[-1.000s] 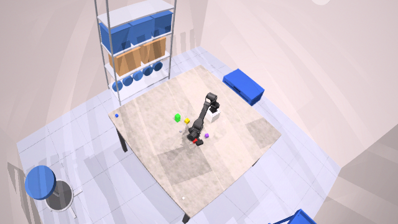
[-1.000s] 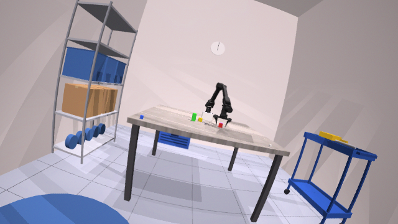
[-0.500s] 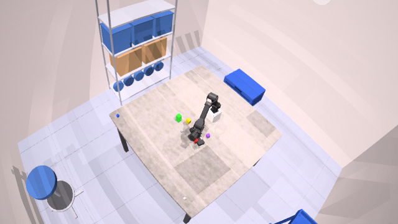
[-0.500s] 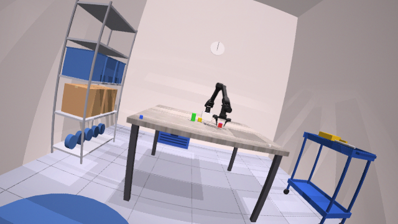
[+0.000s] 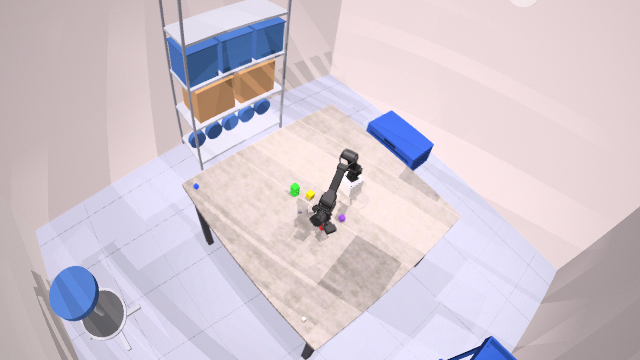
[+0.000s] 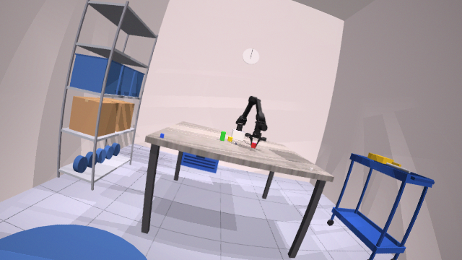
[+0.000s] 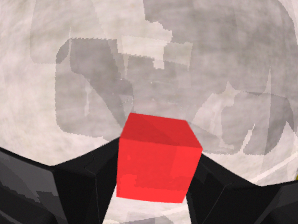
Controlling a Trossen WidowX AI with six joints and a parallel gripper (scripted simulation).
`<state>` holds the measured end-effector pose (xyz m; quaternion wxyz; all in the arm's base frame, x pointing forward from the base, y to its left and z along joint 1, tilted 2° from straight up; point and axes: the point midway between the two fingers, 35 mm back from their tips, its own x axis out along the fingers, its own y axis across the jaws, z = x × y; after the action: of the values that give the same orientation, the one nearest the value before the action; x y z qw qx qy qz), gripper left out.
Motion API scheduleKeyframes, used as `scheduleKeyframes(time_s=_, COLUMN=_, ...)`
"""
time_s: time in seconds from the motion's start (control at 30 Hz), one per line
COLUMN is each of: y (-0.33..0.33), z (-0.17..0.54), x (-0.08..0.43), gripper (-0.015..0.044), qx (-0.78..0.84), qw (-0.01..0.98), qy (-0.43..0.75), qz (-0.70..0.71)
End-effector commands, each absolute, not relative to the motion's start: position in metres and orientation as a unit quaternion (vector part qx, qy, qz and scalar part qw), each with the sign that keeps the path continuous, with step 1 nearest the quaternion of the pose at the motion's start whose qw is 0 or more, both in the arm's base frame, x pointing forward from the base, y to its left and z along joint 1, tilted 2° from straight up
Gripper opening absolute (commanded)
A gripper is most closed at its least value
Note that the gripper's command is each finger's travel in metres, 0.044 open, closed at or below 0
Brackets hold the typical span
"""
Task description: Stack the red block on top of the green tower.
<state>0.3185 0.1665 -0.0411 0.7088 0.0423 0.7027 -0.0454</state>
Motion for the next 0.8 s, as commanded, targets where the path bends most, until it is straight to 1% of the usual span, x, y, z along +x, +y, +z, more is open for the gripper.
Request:
scheduleKeyframes(time_s=0.0, y=0.167, z=-0.029, x=0.319, gripper=0.0000, qx=0.041, qw=0.710, qy=0.702, qz=-0.044)
scheduleKeyframes(time_s=0.6, y=0.168, z=0.066, x=0.319, gripper=0.0000, qx=0.040, qw=0.711, qy=0.701, qz=-0.045)
scheduleKeyframes(time_s=0.77, y=0.168, z=0.074, x=0.318, gripper=0.0000, qx=0.040, qw=0.711, qy=0.701, qz=-0.045)
